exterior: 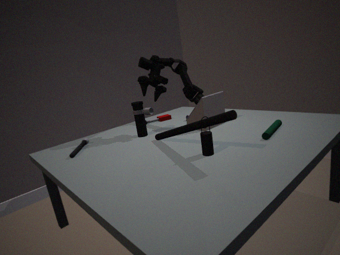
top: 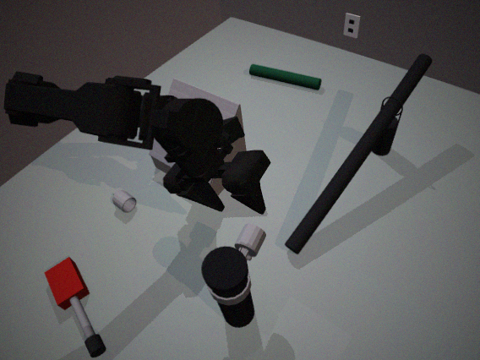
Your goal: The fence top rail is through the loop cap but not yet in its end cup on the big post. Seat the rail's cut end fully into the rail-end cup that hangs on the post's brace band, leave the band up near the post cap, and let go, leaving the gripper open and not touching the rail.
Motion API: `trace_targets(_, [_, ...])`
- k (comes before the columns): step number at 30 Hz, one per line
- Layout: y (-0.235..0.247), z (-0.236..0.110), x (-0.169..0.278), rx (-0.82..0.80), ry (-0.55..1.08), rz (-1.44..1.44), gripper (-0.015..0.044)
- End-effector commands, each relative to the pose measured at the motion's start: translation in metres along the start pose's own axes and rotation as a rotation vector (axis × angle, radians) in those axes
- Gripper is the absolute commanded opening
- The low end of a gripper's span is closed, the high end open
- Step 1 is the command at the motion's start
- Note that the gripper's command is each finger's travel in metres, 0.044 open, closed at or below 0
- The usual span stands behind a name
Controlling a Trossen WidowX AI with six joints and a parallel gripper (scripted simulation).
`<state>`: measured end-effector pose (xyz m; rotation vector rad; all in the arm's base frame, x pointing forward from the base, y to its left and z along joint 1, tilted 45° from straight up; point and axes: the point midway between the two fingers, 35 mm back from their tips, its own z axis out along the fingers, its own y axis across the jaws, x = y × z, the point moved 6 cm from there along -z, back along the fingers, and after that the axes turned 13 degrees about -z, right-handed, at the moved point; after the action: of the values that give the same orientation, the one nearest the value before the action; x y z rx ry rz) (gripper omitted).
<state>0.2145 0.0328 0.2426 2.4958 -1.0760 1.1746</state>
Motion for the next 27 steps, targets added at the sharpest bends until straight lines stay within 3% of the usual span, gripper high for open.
trace_targets(1, [0.005, 0.001, -0.001, -0.003, -0.008, -0.059, 0.0440])
trace_targets(27, [0.019, 0.047, -0.004, -0.003, -0.008, -0.058, 0.0440])
